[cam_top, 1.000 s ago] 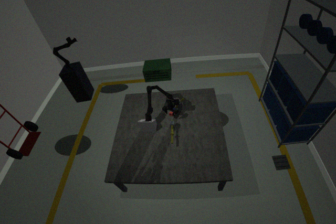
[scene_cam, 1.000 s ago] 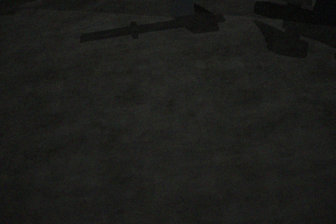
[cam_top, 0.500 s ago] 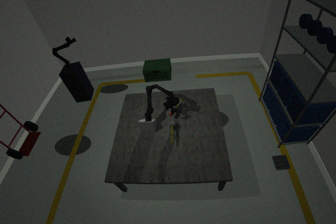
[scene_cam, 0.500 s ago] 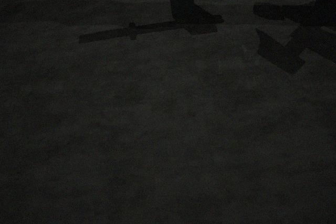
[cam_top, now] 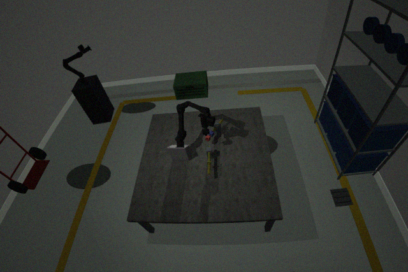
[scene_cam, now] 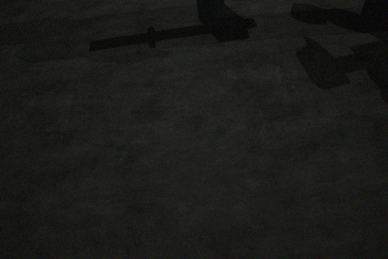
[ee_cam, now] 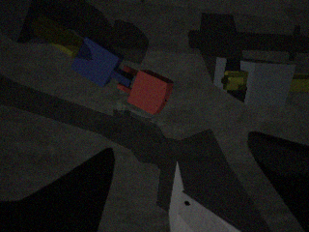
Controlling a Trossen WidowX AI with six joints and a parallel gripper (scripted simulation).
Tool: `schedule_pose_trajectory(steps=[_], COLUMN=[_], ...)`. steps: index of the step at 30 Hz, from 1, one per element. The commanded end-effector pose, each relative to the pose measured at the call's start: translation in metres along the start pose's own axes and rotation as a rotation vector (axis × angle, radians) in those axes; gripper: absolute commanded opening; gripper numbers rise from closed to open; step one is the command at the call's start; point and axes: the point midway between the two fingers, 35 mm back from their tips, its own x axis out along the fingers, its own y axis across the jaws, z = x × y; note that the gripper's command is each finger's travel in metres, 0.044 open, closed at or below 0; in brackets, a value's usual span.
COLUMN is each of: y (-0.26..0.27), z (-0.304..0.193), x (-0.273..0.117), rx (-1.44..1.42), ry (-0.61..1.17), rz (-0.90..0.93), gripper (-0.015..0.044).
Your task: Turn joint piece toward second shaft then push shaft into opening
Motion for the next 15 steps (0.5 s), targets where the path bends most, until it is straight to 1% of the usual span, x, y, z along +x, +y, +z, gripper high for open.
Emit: schedule_pose_trajectory(steps=[1, 7, 12, 15], y=[0.002, 0.000, -0.034, -0.039], z=[-0.001, -0.002, -0.018, -0.021], x=[-0.016, -0.018, 0.016, 0.021], rx=[0.121, 0.143, 0.143, 0.143], ry=[-0.026, -0.029, -0.029, -0.029], rz=[0.022, 0.026, 0.024, 0.024], gripper=[0.0440, 0.0440, 0.0440, 0.0440])
